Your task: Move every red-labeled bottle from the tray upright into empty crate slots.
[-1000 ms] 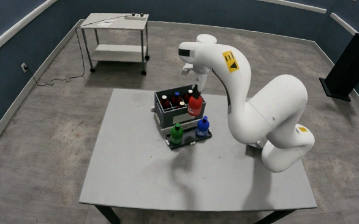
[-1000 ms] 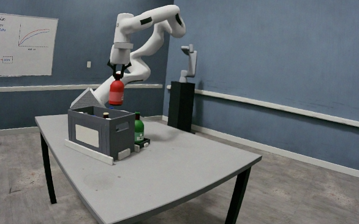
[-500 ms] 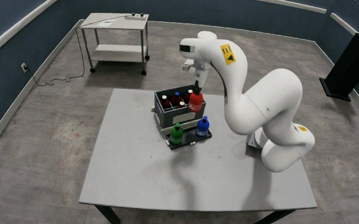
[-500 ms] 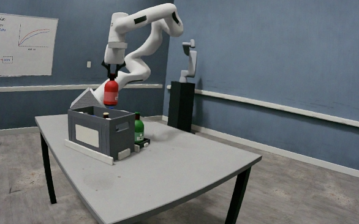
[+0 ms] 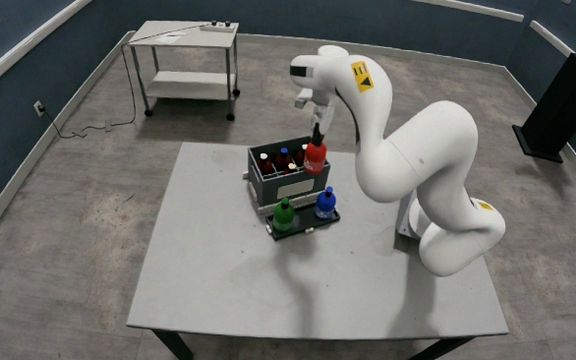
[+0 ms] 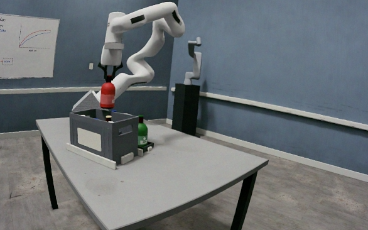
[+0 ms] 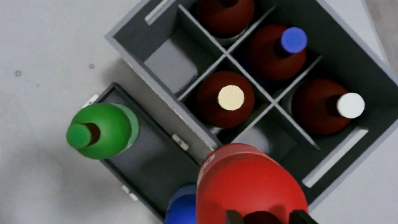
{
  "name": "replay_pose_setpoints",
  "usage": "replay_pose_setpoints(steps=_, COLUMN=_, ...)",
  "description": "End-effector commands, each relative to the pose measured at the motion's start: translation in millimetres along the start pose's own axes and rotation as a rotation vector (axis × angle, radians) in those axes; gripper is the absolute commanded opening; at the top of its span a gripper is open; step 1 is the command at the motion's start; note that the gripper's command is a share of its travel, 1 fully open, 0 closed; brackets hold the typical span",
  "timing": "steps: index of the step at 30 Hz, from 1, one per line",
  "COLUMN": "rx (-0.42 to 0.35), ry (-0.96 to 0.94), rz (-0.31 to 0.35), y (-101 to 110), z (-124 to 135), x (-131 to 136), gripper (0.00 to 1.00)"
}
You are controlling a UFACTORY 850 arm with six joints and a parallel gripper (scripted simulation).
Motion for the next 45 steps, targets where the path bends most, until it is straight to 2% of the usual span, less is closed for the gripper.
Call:
replay_pose_setpoints(steps=1, rx=0.001, ry=0.001, rz=0.001, y=1.1, z=-0.5, x=14.1, gripper=0.0)
replay_pose_setpoints(steps=19, rx=0.001, ry=0.001, rz=0.001, y=1.2, z=0.2, x=43.6, gripper=0.0)
replay_pose_setpoints(steps=45, rx=0.001, ry=0.001, rz=0.001, y=1.3, z=0.6, x=60.7, gripper=0.0)
Point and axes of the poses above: the point where the finger pads meet when closed, its own y axis back along the fingers, its own x axis across the jaws, z = x × y, the point moved 3 cm from there along y, back along the fingers, and after that the axes turned 14 degrees about y, right-handed, at the moved point
